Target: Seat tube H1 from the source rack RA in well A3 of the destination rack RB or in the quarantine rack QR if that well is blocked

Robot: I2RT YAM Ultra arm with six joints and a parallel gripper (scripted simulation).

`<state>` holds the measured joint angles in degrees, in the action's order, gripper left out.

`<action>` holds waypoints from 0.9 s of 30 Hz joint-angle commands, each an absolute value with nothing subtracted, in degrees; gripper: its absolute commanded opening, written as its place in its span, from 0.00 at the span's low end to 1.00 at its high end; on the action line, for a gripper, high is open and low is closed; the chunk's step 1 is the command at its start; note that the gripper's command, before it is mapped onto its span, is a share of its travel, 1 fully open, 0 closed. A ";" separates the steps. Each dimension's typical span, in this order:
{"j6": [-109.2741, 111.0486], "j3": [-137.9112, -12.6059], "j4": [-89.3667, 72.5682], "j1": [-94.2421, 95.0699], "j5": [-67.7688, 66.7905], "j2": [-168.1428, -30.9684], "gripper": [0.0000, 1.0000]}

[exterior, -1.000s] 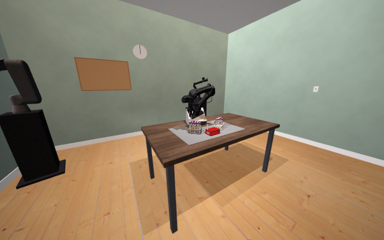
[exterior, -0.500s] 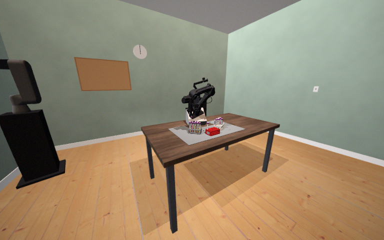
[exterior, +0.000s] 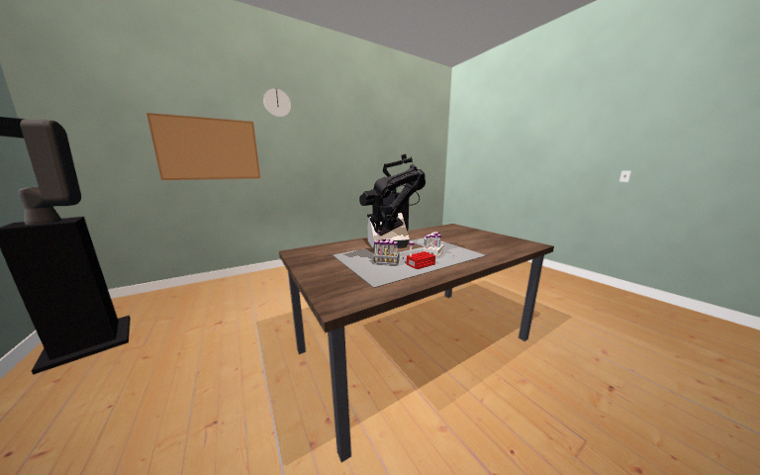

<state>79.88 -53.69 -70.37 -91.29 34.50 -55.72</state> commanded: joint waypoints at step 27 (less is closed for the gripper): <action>76.83 -53.43 -66.05 -88.90 33.97 -54.15 0.00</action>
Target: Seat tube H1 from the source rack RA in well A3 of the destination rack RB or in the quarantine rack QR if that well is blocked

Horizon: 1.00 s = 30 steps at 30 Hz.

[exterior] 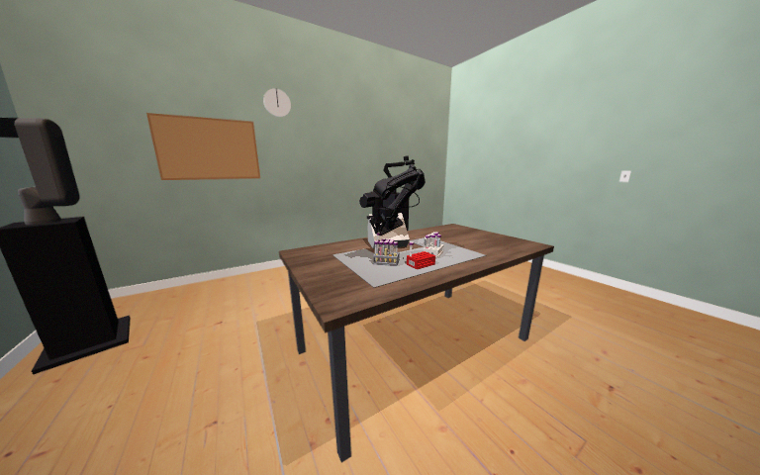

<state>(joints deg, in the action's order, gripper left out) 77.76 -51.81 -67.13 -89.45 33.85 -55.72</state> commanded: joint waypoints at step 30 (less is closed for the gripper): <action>74.20 -48.85 -61.57 -86.61 32.81 -56.50 0.00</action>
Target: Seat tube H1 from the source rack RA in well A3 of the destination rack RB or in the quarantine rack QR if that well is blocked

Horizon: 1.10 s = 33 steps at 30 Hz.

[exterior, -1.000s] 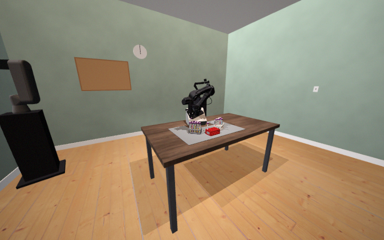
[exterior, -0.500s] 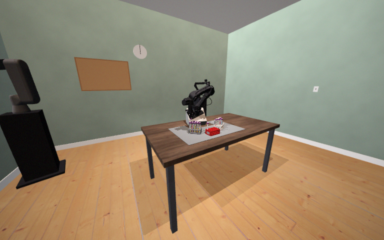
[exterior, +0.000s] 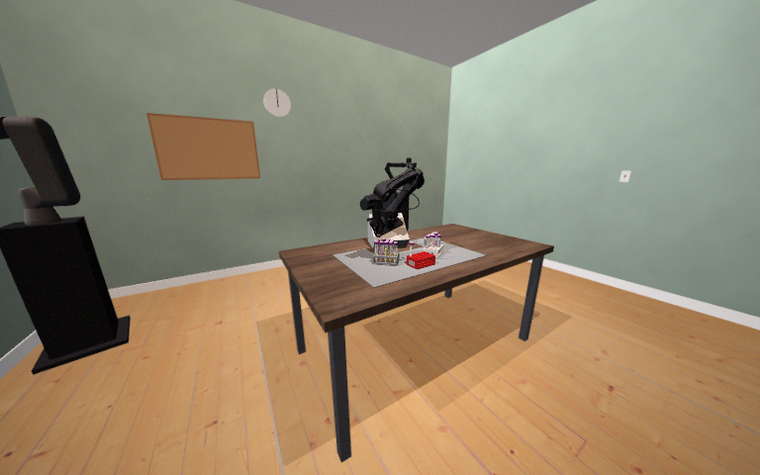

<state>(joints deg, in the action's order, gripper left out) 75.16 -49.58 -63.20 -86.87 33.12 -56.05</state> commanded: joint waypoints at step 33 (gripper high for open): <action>71.13 -47.42 -56.61 -83.89 31.56 -57.96 0.00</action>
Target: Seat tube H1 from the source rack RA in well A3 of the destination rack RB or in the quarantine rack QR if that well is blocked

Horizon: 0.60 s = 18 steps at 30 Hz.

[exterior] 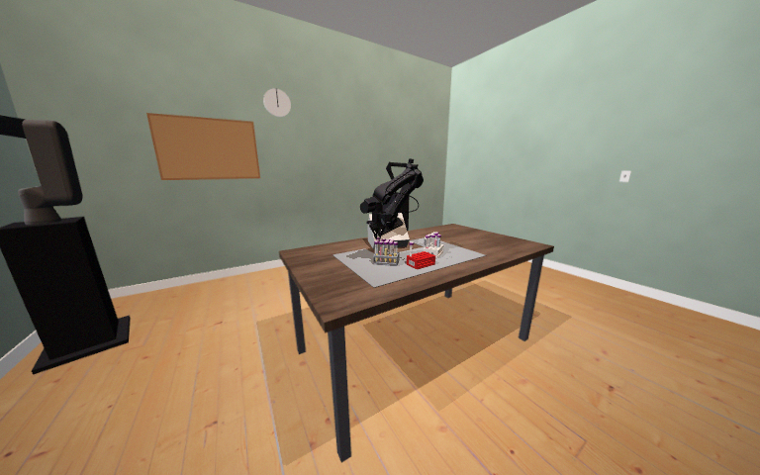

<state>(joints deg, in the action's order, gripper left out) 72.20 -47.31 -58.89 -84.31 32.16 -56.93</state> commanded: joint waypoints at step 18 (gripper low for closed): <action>69.77 -46.79 -54.43 -83.27 31.06 -57.76 0.00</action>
